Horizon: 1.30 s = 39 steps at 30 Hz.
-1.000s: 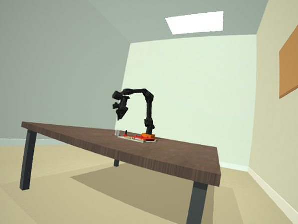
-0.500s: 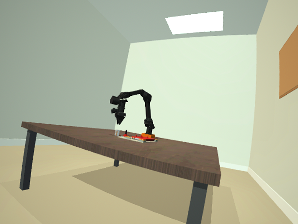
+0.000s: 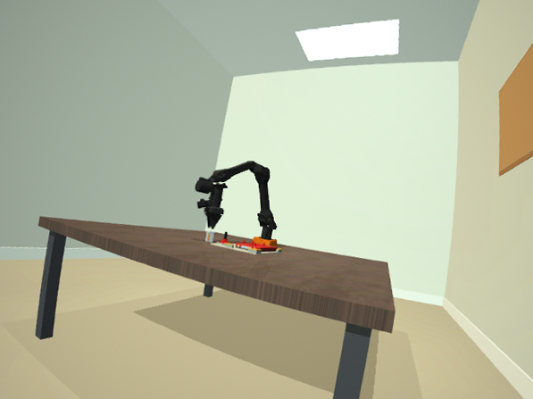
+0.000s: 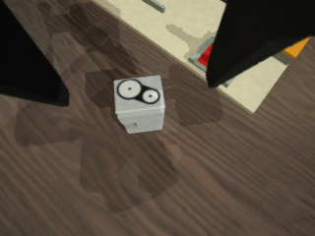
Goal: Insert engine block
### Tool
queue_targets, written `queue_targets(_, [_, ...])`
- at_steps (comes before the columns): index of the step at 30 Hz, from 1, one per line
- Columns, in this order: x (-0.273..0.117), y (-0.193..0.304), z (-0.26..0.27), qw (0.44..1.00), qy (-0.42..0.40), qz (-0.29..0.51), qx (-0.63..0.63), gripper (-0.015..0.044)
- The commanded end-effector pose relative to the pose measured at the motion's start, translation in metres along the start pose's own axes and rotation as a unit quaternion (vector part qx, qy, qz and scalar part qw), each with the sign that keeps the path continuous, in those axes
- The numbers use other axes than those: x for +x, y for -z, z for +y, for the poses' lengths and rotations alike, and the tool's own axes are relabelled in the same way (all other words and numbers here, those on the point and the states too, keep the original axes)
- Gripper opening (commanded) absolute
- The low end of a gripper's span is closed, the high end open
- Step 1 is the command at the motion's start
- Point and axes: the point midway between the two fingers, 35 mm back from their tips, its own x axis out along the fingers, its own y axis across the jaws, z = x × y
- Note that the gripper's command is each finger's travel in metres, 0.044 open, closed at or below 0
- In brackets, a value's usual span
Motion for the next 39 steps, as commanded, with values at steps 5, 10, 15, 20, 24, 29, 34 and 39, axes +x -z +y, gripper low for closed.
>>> queue_targets(5, [0.015,0.001,-0.001,1.000,0.003,0.004,0.002,0.0440])
queue_targets(10, [0.023,0.001,-0.001,1.000,0.003,0.005,0.002,0.0440])
queue_targets(15, [0.031,0.002,-0.001,1.000,0.003,0.005,0.002,0.0440])
queue_targets(20, [0.039,0.002,-0.001,1.000,0.003,0.005,0.002,0.0440])
queue_targets(24, [0.045,0.003,-0.001,1.000,0.003,0.005,0.002,0.0440])
queue_targets(29, [0.051,0.003,-0.001,1.000,0.003,0.005,0.002,0.0440])
queue_targets(34, [0.051,0.003,-0.001,1.000,0.003,0.005,0.002,0.0309])
queue_targets(39, [0.051,0.003,-0.001,1.000,0.003,0.005,0.002,0.0177])
